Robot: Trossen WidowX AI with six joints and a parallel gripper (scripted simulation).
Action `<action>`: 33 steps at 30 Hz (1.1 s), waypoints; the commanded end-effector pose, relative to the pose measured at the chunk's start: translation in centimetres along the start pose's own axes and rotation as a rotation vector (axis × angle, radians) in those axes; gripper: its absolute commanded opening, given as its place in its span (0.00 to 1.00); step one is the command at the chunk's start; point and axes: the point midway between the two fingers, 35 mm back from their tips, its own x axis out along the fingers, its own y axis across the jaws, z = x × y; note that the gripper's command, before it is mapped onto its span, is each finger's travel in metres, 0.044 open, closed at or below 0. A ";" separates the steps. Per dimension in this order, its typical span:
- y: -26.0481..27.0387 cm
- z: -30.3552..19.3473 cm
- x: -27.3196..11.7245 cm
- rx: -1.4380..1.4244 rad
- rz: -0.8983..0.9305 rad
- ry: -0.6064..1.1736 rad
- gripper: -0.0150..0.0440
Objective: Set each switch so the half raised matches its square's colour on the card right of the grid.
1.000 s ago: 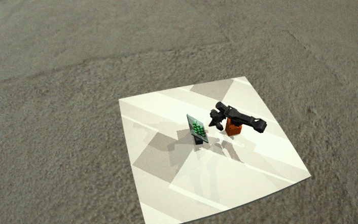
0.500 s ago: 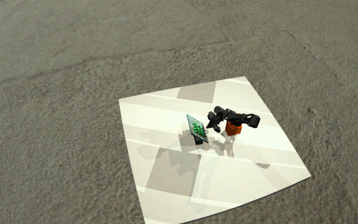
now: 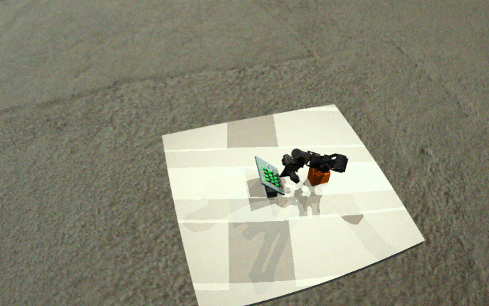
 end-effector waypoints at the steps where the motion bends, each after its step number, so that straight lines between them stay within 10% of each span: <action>1: 0.0 -0.1 0.5 0.005 -0.002 0.004 0.25; 33: -0.1 -0.2 1.4 0.005 -0.002 0.004 0.25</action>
